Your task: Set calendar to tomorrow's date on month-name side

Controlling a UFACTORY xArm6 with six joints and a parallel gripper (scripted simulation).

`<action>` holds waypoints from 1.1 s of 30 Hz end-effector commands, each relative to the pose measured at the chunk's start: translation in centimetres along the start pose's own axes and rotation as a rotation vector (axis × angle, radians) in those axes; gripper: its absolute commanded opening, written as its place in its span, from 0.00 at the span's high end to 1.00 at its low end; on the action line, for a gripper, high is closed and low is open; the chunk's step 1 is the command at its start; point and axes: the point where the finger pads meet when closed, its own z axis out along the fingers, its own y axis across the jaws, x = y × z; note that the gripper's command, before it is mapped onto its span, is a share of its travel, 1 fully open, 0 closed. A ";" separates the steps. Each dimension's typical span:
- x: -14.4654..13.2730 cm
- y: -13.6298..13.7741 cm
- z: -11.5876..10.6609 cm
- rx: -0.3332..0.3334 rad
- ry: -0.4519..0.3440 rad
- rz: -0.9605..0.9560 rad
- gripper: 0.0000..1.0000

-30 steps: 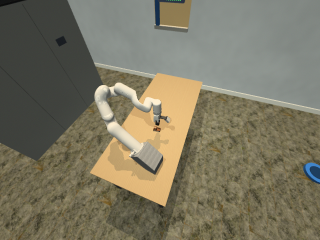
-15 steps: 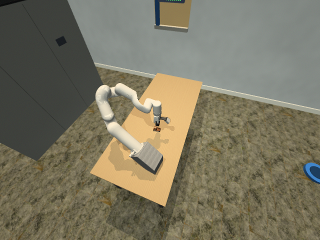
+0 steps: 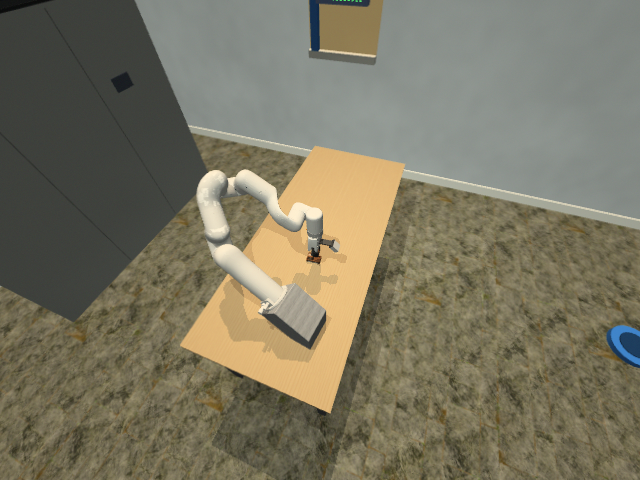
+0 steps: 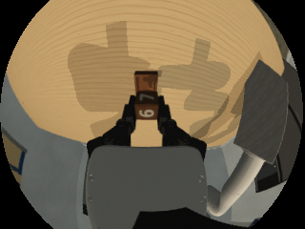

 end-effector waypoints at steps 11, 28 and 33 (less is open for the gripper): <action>0.1 -0.2 1.1 0.003 0.002 -0.001 0.73; 0.1 -0.2 1.1 0.003 0.002 -0.001 0.73; 0.1 -0.2 1.1 0.003 0.002 -0.001 0.73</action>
